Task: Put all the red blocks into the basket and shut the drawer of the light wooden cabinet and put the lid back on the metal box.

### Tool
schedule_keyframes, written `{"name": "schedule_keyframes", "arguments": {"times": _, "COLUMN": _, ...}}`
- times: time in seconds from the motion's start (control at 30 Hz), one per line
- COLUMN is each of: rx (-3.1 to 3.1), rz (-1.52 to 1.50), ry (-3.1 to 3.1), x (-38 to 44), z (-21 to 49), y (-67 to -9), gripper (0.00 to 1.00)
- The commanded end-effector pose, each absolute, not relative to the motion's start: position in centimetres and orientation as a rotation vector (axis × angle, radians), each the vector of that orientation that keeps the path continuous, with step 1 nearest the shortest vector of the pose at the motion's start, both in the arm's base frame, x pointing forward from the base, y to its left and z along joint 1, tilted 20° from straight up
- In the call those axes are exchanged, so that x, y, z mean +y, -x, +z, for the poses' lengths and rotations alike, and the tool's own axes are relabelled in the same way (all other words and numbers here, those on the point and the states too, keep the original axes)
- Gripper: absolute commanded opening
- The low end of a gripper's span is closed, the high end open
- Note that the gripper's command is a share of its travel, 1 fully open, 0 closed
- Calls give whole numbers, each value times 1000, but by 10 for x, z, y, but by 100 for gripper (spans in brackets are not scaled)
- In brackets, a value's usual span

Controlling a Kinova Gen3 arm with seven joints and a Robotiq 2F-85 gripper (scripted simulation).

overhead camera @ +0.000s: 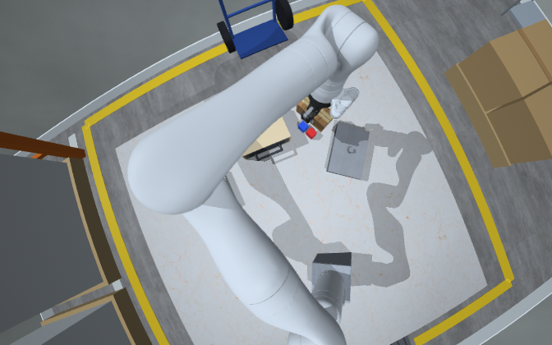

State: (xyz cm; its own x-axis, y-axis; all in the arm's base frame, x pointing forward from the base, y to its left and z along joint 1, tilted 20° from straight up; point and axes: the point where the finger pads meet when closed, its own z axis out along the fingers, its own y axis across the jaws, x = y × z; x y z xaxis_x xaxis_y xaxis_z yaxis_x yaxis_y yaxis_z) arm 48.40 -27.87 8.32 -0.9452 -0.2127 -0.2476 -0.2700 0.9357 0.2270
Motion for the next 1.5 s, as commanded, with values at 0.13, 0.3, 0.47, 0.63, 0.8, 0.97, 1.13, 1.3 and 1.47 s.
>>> {"name": "schedule_keyframes", "arguments": {"times": 0.13, "rx": 2886, "rz": 384, "ry": 273, "x": -291, "z": 83, "y": -488, "gripper": 67}}
{"name": "schedule_keyframes", "arguments": {"times": 0.3, "rx": 2906, "rz": 393, "ry": 110, "x": -312, "z": 80, "y": -493, "gripper": 67}}
{"name": "schedule_keyframes", "arguments": {"times": 0.47, "rx": 2920, "rz": 409, "ry": -106, "x": -339, "z": 75, "y": -497, "gripper": 67}}
{"name": "schedule_keyframes", "arguments": {"times": 0.63, "rx": 2923, "rz": 421, "ry": -250, "x": -356, "z": 71, "y": -499, "gripper": 67}}
{"name": "schedule_keyframes", "arguments": {"times": 0.8, "rx": 2914, "rz": 445, "ry": -491, "x": -383, "z": 62, "y": -500, "gripper": 67}}
{"name": "schedule_keyframes", "arguments": {"times": 0.97, "rx": 2893, "rz": 470, "ry": -708, "x": -405, "z": 54, "y": -499, "gripper": 67}}
{"name": "schedule_keyframes", "arguments": {"times": 1.13, "rx": 2879, "rz": 483, "ry": -816, "x": -415, "z": 49, "y": -497, "gripper": 67}}
{"name": "schedule_keyframes", "arguments": {"times": 1.3, "rx": 2857, "rz": 500, "ry": -946, "x": -426, "z": 43, "y": -494, "gripper": 67}}
{"name": "schedule_keyframes", "arguments": {"times": 1.47, "rx": 2845, "rz": 508, "ry": -1011, "x": -431, "z": 39, "y": -493, "gripper": 67}}
